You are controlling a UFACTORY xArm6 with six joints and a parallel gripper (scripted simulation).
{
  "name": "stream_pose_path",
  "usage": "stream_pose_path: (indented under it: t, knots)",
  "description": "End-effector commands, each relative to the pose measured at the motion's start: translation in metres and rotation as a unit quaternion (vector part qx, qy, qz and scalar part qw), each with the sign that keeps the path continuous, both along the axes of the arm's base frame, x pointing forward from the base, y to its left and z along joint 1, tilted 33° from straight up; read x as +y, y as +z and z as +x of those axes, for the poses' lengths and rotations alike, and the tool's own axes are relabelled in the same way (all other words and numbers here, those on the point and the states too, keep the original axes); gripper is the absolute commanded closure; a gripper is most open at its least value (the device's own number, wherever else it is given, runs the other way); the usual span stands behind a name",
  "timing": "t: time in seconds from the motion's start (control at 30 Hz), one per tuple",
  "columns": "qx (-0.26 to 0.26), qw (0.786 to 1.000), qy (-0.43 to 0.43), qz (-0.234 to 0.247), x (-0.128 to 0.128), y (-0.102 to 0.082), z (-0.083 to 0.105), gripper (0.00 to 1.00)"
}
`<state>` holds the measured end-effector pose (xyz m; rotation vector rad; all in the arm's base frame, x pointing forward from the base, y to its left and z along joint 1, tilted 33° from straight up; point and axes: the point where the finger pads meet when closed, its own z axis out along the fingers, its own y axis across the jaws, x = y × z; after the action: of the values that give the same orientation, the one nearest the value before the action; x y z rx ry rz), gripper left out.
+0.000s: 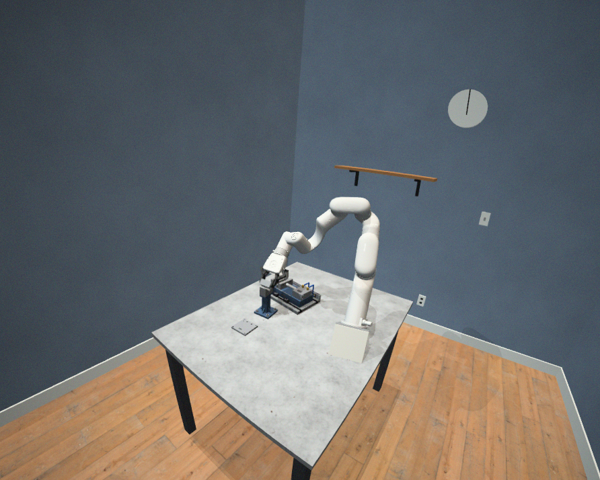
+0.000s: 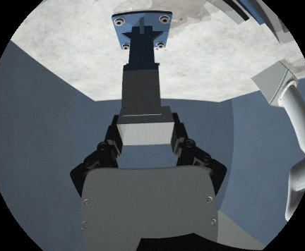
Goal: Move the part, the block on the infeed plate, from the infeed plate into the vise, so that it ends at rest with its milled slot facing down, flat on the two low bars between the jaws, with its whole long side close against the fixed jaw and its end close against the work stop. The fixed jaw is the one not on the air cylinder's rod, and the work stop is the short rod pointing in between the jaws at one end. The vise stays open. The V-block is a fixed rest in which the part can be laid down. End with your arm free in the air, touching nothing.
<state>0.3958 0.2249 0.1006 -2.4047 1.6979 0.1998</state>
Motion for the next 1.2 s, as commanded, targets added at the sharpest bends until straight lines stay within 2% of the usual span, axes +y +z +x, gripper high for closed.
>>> stream_pose_path:
  t: [0.0, 1.17]
  knots:
    - [-0.002, 1.000, 0.000, 0.001, 0.002, 0.003, 0.000, 1.00]
    - [-0.002, 1.000, 0.000, 0.001, 0.008, 0.013, -0.003, 1.00]
